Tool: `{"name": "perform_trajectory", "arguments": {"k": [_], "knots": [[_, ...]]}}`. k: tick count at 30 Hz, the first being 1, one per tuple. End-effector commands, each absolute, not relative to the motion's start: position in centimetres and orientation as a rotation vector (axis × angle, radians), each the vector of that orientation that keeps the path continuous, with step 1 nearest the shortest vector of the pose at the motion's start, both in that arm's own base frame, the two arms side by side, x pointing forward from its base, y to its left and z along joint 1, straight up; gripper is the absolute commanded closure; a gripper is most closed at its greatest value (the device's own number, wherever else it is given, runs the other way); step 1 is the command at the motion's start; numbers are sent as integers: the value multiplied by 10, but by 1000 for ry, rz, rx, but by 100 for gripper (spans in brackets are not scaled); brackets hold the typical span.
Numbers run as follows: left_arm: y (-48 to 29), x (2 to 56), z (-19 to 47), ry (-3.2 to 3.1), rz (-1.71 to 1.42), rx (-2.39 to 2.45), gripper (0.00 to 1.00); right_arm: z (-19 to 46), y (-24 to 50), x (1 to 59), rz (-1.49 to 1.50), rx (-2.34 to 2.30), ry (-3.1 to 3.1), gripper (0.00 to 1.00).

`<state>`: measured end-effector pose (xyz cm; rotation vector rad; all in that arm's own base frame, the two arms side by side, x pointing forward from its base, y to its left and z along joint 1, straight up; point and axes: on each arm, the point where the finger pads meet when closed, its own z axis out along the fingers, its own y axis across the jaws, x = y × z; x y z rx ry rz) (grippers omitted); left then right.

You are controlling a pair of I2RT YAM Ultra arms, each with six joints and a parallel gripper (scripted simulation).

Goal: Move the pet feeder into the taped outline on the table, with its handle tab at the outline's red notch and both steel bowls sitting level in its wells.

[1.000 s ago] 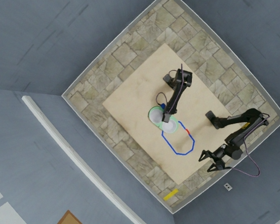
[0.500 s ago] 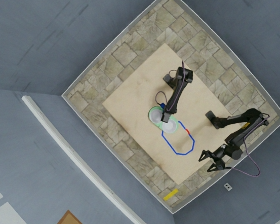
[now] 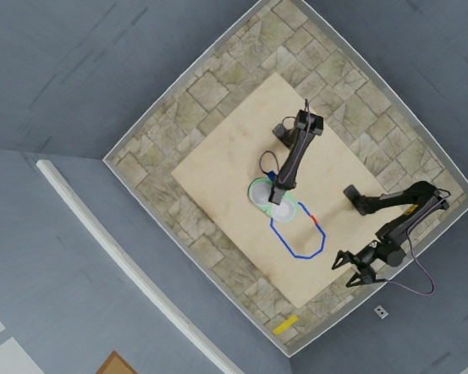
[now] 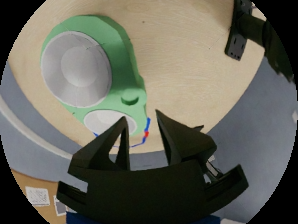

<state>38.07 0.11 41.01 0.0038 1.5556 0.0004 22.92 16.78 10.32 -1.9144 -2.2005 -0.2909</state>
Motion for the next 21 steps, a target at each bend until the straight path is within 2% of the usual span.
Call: {"name": "perform_trajectory", "arguments": {"k": [1, 4, 16, 21], "knots": [[1, 381, 419, 1561, -3, -20, 0, 121, 175, 233, -350, -1883, -2230, 70], [0, 372, 442, 1484, -5, -4, 0, 117, 174, 233, -326, -1889, -2220, 70], [0, 372, 443, 1481, -5, -4, 0, 116, 173, 233, -324, -1898, -2217, 70], [0, 372, 443, 1481, -5, -4, 0, 96, 168, 228, -330, -1534, -2502, 70]]}}
